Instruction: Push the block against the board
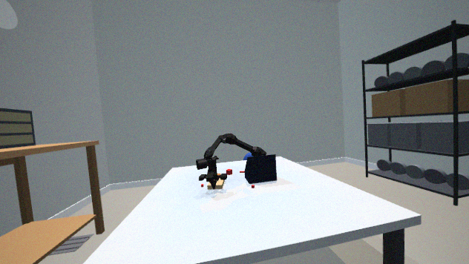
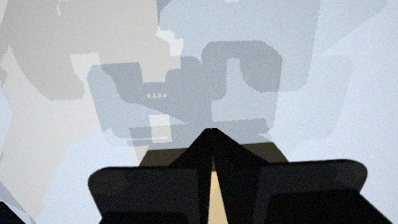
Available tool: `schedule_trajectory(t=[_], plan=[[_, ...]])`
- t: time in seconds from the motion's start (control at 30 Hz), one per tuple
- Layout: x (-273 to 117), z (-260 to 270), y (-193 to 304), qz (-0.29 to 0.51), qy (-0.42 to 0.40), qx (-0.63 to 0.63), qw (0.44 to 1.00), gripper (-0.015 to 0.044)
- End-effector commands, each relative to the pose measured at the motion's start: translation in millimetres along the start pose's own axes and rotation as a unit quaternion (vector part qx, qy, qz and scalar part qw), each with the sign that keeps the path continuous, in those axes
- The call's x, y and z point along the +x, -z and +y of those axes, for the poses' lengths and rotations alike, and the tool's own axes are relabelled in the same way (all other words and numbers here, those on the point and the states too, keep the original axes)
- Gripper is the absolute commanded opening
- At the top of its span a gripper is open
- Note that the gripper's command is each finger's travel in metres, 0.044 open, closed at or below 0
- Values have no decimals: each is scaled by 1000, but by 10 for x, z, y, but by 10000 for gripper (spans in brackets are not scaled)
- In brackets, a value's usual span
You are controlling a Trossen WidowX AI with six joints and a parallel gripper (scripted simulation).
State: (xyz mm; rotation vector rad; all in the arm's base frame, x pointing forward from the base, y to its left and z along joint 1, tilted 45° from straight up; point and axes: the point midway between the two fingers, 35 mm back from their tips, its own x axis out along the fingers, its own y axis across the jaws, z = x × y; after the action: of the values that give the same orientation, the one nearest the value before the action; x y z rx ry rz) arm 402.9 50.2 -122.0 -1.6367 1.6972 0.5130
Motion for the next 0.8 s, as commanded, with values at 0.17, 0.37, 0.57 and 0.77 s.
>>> schedule_trajectory(t=[0.17,0.37,0.57,0.77], plan=[[-3,-14,-155,1,1,2,1000,0],[-4,-17,-252,1,1,2,1000,0],[-4,-16,-348,0,1,2,1000,0],[-3,-11,-440,0,1,2,1000,0]])
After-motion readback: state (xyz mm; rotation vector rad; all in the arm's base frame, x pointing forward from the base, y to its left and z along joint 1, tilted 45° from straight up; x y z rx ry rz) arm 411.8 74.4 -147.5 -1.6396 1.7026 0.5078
